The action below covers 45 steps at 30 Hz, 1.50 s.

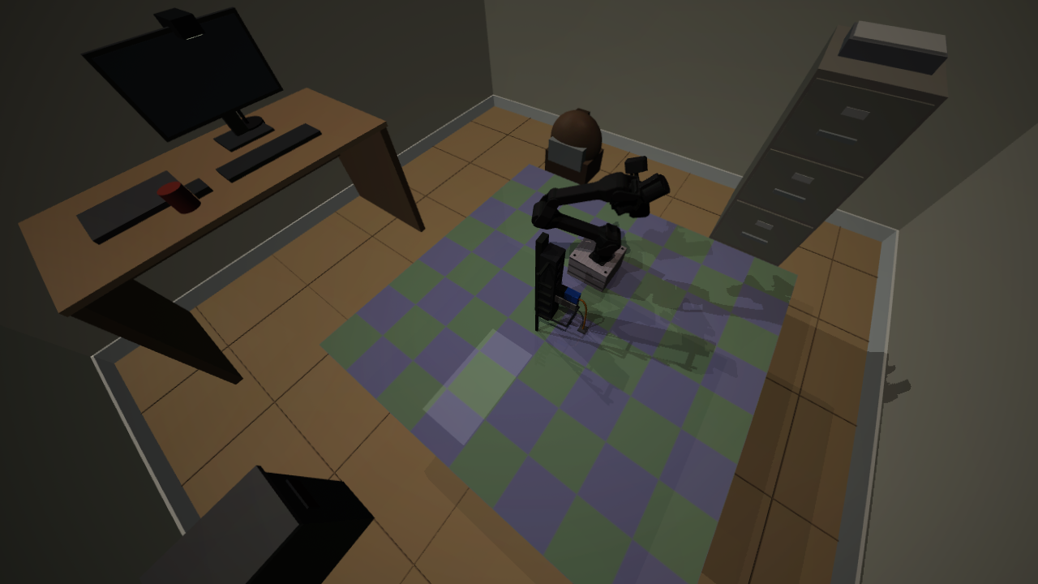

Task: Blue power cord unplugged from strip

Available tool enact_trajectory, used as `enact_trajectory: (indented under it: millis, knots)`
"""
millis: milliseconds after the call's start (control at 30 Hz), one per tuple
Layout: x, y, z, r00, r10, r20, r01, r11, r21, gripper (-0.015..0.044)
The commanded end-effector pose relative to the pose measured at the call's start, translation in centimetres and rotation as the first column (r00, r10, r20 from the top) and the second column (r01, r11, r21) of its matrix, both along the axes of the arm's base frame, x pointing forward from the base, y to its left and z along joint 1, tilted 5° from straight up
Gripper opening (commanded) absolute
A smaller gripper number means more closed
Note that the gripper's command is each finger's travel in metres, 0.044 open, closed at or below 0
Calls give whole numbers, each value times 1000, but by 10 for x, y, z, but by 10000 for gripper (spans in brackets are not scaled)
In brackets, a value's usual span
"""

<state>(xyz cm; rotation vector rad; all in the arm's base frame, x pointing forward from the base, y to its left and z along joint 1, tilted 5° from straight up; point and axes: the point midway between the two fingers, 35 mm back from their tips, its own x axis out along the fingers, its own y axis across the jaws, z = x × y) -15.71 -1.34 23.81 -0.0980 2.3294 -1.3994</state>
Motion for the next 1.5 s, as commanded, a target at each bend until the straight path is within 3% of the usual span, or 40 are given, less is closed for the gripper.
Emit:
enact_trajectory:
  millis: [0,133,267,433,600,700,833,1000,1100,1233,1333,1467]
  knots:
    - [0,2,0,1000,-14,6,14,1000,-5,374]
    - [-2,50,-4,951,-279,131,293,951,-100,269]
    - [13,106,-11,787,-548,283,606,774,-186,164]
    - [54,165,-22,474,-743,472,881,397,-259,160]
    - [116,205,-35,121,-757,643,960,-75,-270,160]
    - [159,217,-44,-73,-681,729,900,-360,-246,160]
    - [221,218,-57,-277,-499,821,702,-689,-182,160]
    - [294,194,-73,-401,-193,896,312,-948,-64,160]
    - [330,170,-82,-394,-12,919,56,-998,11,160]
    - [373,130,-93,-342,202,918,-225,-966,129,160]
    - [386,113,-97,-307,273,912,-319,-932,171,160]
    - [386,112,-97,-304,277,911,-326,-929,174,160]
